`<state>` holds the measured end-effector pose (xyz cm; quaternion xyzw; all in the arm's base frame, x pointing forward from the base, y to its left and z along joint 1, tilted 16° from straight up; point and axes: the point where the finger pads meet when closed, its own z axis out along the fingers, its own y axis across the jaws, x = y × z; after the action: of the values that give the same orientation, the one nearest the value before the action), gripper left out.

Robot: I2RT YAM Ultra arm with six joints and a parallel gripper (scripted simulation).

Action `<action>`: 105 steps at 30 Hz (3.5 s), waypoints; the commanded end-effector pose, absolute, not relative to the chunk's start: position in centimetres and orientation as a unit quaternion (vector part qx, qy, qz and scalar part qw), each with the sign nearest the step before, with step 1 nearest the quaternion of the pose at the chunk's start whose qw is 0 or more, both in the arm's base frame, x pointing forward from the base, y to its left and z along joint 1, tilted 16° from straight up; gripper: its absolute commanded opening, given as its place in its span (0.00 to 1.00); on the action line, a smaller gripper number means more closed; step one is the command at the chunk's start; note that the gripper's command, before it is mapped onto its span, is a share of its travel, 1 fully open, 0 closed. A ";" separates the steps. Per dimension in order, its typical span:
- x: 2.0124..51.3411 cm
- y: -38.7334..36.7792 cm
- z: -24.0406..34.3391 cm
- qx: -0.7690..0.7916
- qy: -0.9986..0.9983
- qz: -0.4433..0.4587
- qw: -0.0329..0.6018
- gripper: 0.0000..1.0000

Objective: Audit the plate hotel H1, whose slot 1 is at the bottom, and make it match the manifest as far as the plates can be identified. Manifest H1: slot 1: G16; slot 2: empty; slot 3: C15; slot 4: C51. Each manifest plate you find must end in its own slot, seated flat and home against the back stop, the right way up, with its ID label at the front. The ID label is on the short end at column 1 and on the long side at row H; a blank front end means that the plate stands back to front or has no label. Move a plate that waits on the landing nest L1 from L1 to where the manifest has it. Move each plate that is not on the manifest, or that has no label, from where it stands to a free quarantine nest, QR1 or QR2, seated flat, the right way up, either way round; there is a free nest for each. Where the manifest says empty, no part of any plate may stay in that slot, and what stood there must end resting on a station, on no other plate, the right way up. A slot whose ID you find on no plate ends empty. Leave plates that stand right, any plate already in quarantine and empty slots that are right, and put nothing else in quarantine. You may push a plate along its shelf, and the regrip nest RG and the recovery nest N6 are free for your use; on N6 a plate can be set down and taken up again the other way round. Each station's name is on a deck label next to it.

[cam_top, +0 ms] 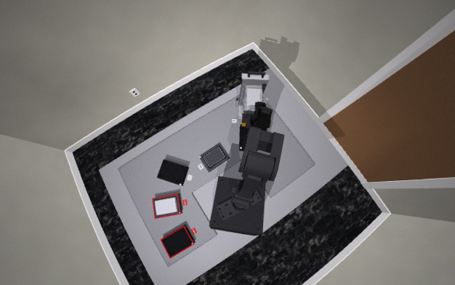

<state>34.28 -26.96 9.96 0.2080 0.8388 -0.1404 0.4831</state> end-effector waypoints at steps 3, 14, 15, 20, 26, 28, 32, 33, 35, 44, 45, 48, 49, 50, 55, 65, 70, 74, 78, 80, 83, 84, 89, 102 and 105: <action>33.9 -26.7 10.8 0.203 0.833 -0.144 0.495 1.00; 32.6 -26.0 10.3 0.203 0.833 -0.144 0.494 1.00; 32.5 -26.0 10.3 0.203 0.833 -0.144 0.494 1.00; 31.7 -25.6 10.1 0.203 0.833 -0.144 0.494 1.00; 31.2 -25.3 9.9 0.203 0.833 -0.144 0.494 1.00; 30.9 -25.1 9.8 0.203 0.833 -0.144 0.494 1.00; 30.4 -24.9 9.2 0.203 0.833 -0.144 0.494 0.00; 30.4 -24.9 9.2 0.203 0.833 -0.144 0.494 0.00; 30.4 -24.9 9.2 0.203 0.833 -0.144 0.494 0.00; 30.4 -24.9 9.2 0.203 0.833 -0.144 0.494 0.00; 30.4 -24.9 9.2 0.203 0.833 -0.144 0.494 0.00; 30.4 -24.9 9.2 0.203 0.833 -0.144 0.494 0.00; 30.4 -24.9 9.2 0.203 0.833 -0.144 0.494 0.00; 30.4 -24.9 9.2 0.203 0.833 -0.144 0.494 0.00; 30.4 -24.9 9.2 0.203 0.833 -0.144 0.494 0.00; 30.8 -25.1 9.3 0.203 0.833 -0.144 0.494 0.00; 31.1 -25.2 9.4 0.203 0.833 -0.144 0.494 0.00; 31.2 -25.3 9.5 0.203 0.833 -0.144 0.494 0.00; 31.4 -25.4 9.6 0.203 0.833 -0.144 0.494 0.00; 31.5 -25.5 9.6 0.203 0.833 -0.144 0.494 0.00; 31.7 -25.6 9.7 0.203 0.833 -0.144 0.494 0.00; 31.7 -25.6 9.7 0.203 0.833 -0.144 0.494 0.00; 32.0 -25.7 9.8 0.203 0.833 -0.144 0.494 0.00; 32.6 -26.1 10.0 0.203 0.833 -0.144 0.494 0.00; 32.8 -26.2 10.1 0.203 0.833 -0.144 0.494 0.00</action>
<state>32.49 -25.86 9.30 0.2045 0.8373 -0.1397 0.4874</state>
